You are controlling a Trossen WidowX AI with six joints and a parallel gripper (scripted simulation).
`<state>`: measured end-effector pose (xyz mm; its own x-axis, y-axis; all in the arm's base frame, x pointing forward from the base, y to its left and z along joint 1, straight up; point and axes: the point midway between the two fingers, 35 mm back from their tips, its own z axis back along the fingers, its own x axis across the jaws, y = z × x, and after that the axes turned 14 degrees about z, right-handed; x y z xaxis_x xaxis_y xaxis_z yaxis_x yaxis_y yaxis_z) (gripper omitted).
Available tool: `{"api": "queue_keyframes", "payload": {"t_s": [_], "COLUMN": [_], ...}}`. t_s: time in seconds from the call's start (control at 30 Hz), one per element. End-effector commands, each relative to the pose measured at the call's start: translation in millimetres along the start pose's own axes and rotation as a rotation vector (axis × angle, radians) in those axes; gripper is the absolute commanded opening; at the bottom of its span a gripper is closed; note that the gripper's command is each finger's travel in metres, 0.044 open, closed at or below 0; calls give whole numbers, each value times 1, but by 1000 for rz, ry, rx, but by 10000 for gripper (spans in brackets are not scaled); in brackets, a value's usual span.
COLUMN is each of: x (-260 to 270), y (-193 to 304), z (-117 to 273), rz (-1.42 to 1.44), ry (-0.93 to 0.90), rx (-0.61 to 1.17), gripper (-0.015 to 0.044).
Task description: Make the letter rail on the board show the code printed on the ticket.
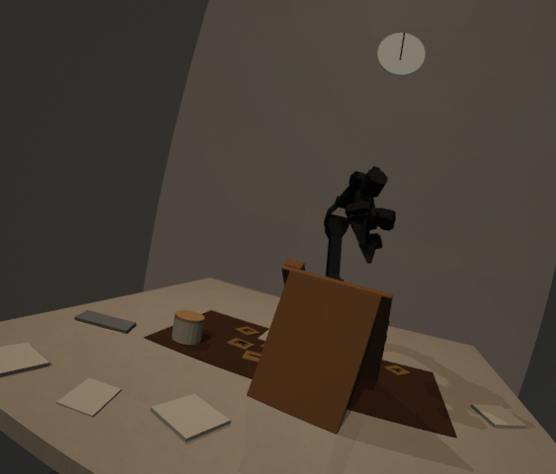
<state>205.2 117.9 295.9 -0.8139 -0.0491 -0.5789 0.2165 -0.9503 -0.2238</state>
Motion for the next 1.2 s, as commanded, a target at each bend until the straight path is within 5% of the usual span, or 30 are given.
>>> {"api": "queue_keyframes", "payload": {"t_s": [0.0,0.27,0.57,0.9,1.17], "x": [-5,-36,-13,79,95], "y": [6,98,217,305,327], "z": [-6,-54,-95,-161,-166], "rz": [4,-7,-98,96,127], "ry": [2,-39,-206,-572,-618], "rx": [21,266,415,271,229], "gripper": [361,340,340,340,340]}}
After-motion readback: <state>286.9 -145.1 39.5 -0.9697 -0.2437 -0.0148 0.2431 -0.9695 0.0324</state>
